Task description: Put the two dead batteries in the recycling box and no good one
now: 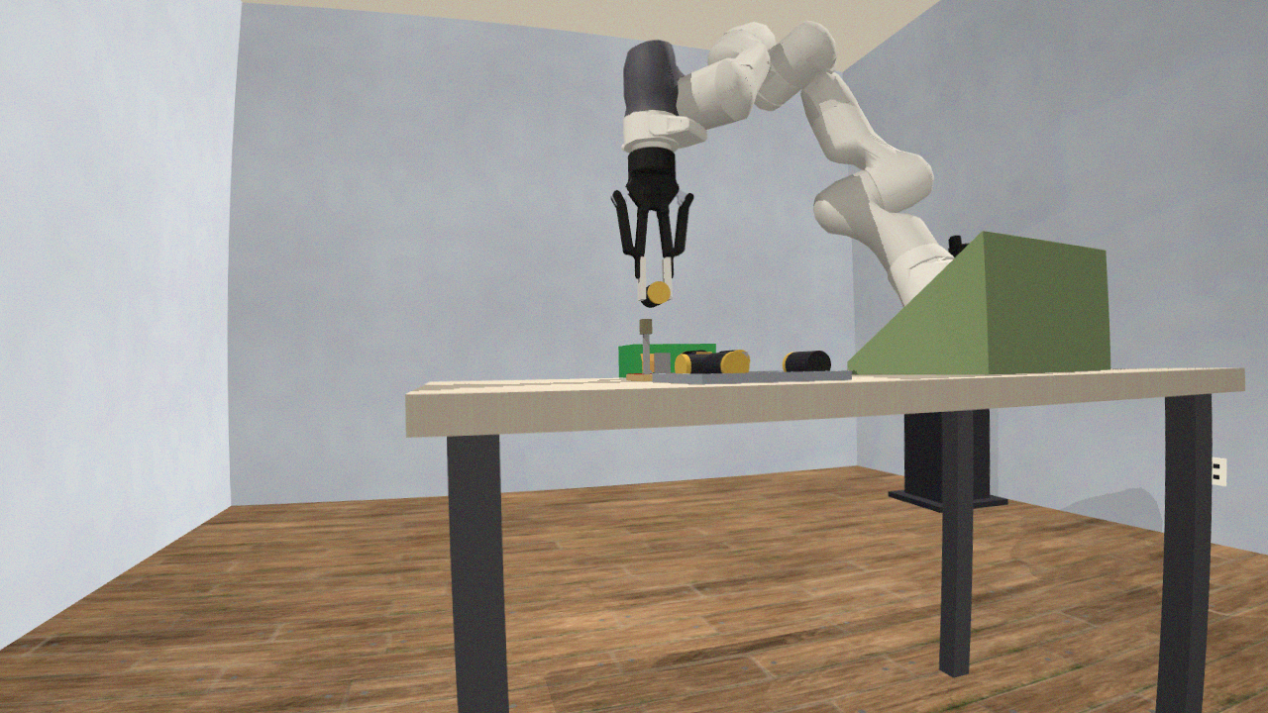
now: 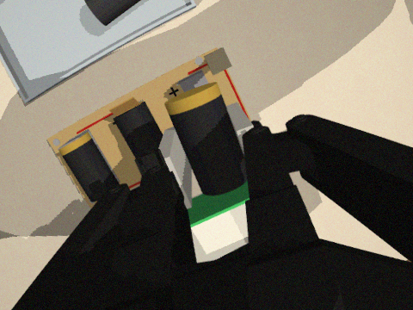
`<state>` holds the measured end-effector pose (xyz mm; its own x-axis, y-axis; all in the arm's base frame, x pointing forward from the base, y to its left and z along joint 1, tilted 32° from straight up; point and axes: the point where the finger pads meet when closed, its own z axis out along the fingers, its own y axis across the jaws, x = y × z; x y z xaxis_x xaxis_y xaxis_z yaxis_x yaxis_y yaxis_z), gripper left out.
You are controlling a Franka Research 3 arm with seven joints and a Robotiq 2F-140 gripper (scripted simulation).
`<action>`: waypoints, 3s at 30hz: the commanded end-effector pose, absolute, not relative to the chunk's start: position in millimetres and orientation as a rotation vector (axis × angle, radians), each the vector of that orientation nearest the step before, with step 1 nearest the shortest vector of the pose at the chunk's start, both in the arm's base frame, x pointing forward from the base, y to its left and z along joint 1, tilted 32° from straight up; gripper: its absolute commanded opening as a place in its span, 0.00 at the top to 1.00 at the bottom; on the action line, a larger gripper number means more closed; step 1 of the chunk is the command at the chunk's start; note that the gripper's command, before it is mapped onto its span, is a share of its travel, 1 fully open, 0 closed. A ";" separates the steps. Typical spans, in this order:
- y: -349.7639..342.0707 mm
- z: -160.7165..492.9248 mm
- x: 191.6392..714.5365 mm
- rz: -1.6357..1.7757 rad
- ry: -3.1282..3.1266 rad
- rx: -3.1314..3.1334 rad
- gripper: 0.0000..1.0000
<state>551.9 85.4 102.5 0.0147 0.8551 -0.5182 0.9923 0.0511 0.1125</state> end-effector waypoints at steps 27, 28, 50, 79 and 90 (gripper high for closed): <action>66.2 71.5 557.6 -0.454 2.025 1.711 0.84; 66.2 71.5 557.6 -0.454 2.025 1.711 0.84; 54.2 52.0 560.5 -0.454 2.025 1.711 0.84; 54.2 52.0 560.5 -0.438 1.976 1.758 0.84; 55.3 51.5 561.2 -0.437 1.976 1.758 0.84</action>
